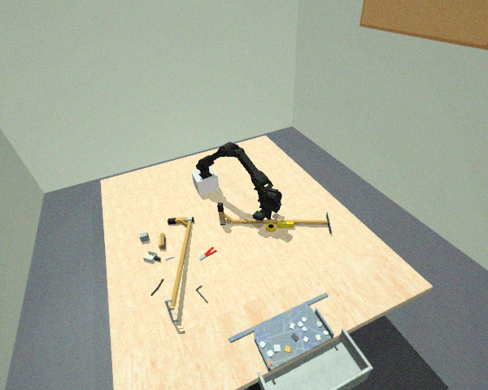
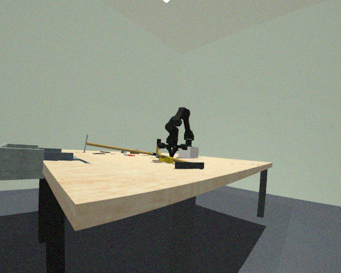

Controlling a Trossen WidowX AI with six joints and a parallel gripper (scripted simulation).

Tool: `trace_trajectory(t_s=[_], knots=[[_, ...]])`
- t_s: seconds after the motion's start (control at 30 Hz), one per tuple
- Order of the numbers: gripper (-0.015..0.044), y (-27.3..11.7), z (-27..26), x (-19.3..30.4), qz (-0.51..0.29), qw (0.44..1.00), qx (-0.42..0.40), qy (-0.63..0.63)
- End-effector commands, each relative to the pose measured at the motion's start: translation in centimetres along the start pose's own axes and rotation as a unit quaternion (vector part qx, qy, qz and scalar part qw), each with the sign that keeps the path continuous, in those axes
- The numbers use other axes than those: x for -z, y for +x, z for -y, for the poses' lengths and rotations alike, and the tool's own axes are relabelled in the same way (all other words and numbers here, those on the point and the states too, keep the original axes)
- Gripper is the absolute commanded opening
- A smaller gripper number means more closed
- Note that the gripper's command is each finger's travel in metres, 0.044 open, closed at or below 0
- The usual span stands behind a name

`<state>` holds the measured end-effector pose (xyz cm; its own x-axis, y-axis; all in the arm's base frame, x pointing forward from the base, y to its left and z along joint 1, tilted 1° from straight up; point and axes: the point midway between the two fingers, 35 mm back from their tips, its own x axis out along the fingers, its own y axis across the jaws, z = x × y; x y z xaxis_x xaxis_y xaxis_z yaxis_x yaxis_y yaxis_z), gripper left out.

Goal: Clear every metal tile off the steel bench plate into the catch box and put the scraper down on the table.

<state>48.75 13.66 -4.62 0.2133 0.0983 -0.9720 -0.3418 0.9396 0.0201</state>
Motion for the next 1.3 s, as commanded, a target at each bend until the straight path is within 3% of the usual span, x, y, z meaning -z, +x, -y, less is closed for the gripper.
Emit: trace_trajectory(t_s=[0.0,1.27], knots=[[0.0000,0.1,0.6,-0.5,0.004,1.000,0.001,-0.001],[0.0000,0.4,3.8,-2.4,0.005,1.000,0.002,-0.002]])
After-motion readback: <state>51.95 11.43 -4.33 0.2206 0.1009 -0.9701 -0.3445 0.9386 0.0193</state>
